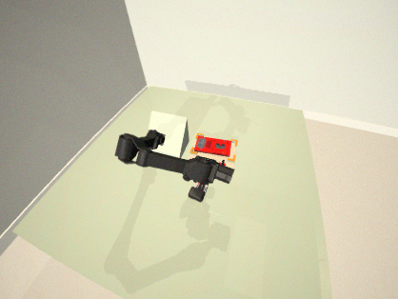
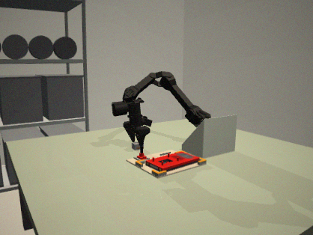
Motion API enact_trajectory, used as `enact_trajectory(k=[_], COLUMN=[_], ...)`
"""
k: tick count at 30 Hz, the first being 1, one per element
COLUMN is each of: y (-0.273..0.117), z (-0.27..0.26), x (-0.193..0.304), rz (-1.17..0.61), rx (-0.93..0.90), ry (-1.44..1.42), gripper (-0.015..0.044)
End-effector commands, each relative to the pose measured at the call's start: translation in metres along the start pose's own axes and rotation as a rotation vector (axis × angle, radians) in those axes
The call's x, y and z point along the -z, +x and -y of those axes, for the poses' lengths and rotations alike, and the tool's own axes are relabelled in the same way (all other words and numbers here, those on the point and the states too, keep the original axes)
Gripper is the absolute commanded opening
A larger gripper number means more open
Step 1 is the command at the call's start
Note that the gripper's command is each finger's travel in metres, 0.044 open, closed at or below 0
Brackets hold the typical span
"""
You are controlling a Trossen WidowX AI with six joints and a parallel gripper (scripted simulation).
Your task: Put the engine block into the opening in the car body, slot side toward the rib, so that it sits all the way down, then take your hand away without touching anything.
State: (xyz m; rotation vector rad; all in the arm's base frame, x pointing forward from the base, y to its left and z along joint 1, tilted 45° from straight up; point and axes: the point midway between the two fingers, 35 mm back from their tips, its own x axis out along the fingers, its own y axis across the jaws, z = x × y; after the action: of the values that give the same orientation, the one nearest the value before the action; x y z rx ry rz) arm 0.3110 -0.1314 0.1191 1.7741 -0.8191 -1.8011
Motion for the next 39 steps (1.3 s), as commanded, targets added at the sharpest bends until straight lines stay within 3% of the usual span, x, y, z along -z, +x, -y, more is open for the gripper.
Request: enact_trajectory(k=[1, 10, 17, 21, 39], y=[0.004, 0.004, 0.004, -0.001, -0.061], z=[0.000, 0.000, 0.000, 0.001, 0.003], x=[-0.001, -0.001, -0.001, -0.001, -0.001], rz=[0.007, 0.007, 0.007, 0.004, -0.039], rx=[-0.007, -0.007, -0.007, -0.007, 0.000], ry=[-0.005, -0.005, -0.005, -0.007, -0.029], gripper=[0.0387, 0.0151, 0.0105, 0.0000, 0.0000])
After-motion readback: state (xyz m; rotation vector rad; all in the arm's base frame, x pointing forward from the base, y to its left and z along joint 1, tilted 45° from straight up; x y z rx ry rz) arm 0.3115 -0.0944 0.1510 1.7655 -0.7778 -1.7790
